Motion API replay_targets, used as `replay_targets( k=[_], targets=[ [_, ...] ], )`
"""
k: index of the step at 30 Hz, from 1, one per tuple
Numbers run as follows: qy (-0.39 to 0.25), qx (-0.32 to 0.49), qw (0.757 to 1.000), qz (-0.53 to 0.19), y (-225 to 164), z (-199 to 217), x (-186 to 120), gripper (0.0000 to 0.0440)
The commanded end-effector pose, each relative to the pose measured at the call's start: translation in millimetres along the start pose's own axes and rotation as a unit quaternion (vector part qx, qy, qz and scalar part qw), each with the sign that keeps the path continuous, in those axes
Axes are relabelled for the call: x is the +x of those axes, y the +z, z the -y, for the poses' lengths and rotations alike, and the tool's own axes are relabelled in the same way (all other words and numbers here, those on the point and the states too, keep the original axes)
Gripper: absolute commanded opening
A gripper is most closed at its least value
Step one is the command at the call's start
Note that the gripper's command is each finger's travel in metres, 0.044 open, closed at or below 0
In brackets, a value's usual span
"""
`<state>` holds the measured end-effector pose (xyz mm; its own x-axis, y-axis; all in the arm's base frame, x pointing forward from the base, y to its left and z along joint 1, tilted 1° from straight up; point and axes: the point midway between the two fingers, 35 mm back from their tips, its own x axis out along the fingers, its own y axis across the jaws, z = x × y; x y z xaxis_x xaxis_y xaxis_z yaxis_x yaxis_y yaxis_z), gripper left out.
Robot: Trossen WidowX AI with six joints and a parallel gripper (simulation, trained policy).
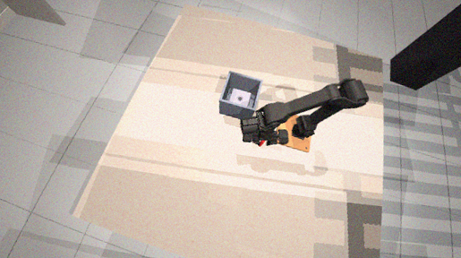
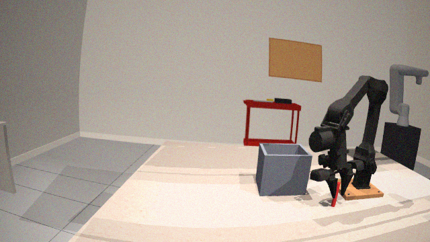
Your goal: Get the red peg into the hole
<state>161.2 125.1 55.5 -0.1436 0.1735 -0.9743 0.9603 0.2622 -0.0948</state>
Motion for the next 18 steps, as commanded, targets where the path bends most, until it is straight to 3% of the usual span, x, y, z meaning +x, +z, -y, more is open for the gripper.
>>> replay_targets(
  k=[1,4,18],
  targets=[
    [0.001,-0.014,1.000,0.002,-0.4,-4.6,1.6,0.0058],
    [0.002,-0.025,1.000,0.000,-2.9,-6.5,-0.4,0.0000],
    [0.091,-0.049,0.993,-0.057,-22.4,-23.1,-49.1,0.0000]
  ],
)
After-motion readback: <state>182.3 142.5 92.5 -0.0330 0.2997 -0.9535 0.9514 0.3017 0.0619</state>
